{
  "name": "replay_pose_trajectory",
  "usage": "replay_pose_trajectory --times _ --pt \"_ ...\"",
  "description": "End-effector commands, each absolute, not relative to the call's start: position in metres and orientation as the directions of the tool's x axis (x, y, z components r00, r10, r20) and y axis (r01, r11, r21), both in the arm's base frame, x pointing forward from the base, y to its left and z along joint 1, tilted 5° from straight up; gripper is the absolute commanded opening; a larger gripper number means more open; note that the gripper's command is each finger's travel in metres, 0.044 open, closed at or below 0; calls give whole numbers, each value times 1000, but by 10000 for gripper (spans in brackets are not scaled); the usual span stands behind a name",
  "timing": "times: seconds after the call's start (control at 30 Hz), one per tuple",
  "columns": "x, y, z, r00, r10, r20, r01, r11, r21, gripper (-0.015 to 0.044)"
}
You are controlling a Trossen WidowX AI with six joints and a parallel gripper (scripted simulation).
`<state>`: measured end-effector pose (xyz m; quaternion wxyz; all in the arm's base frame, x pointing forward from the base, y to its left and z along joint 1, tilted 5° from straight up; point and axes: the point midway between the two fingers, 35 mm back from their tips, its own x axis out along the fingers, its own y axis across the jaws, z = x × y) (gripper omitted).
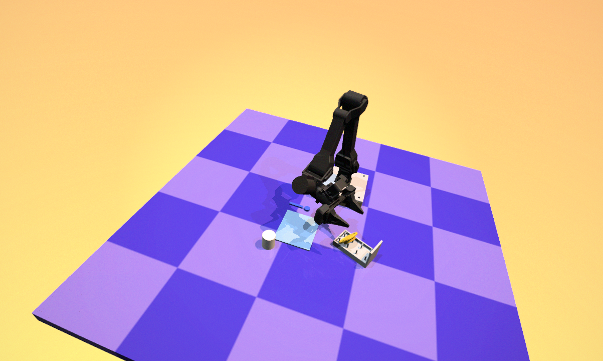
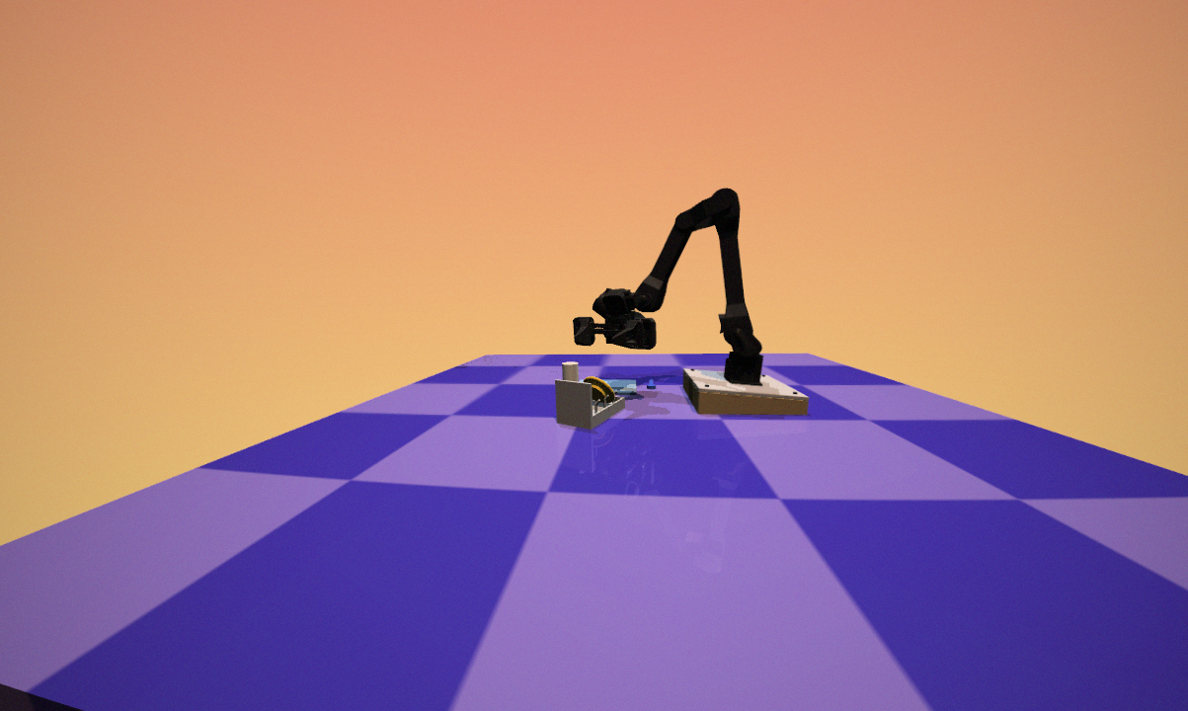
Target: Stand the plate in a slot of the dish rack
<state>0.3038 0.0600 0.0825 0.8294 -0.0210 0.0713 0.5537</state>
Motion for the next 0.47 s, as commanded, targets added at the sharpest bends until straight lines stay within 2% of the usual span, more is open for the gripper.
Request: replay_pose_trajectory --times 0.0,0.2,0.43 --pt "304 61 111 370 919 -134 -924 379 52 400" --pt "307 60 111 376 915 -149 -919 389 66 400" --pt "324 49 111 418 854 -310 -851 488 196 400"
